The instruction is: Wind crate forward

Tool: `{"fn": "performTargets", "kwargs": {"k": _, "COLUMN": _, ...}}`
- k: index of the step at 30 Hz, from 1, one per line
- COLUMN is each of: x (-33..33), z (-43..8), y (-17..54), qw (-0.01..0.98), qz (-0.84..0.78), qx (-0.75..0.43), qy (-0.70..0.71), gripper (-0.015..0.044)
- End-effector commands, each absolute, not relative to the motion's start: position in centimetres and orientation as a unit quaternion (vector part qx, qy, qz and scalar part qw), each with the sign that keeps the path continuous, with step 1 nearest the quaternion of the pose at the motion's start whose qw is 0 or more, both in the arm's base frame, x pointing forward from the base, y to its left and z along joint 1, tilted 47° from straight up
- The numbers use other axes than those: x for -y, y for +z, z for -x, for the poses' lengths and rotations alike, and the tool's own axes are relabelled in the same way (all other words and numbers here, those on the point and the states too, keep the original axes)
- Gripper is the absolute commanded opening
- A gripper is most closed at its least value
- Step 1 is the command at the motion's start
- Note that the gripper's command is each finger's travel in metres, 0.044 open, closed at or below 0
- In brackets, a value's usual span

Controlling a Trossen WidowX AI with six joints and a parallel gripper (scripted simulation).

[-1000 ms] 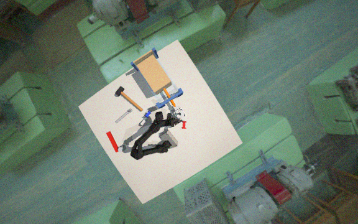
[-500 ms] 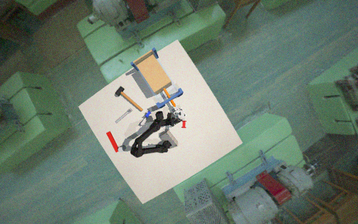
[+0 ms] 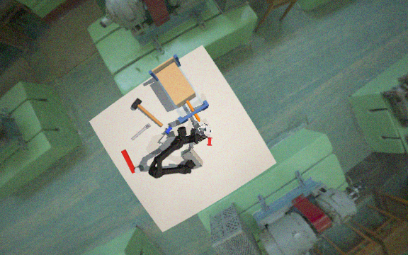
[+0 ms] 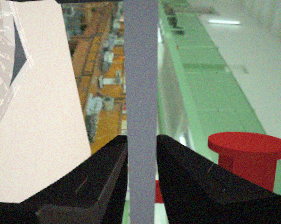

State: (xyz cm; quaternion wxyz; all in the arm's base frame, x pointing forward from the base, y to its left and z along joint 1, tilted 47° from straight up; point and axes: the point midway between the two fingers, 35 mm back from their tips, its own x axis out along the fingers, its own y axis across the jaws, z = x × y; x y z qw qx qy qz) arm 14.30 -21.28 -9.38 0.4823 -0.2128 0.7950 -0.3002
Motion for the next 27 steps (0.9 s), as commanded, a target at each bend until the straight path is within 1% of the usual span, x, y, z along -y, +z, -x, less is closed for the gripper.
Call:
{"fn": "performTargets", "kwargs": {"k": 1, "x": 21.2, "z": -14.3, "y": -9.1, "qw": 0.482, "qz": 0.213, "qx": -0.793, "qy": -0.305, "gripper": 0.0}}
{"fn": "performTargets", "kwargs": {"k": 27, "x": 20.0, "z": -13.9, "y": -8.1, "qw": 0.488, "qz": 0.198, "qx": -0.796, "qy": -0.298, "gripper": 0.0}}
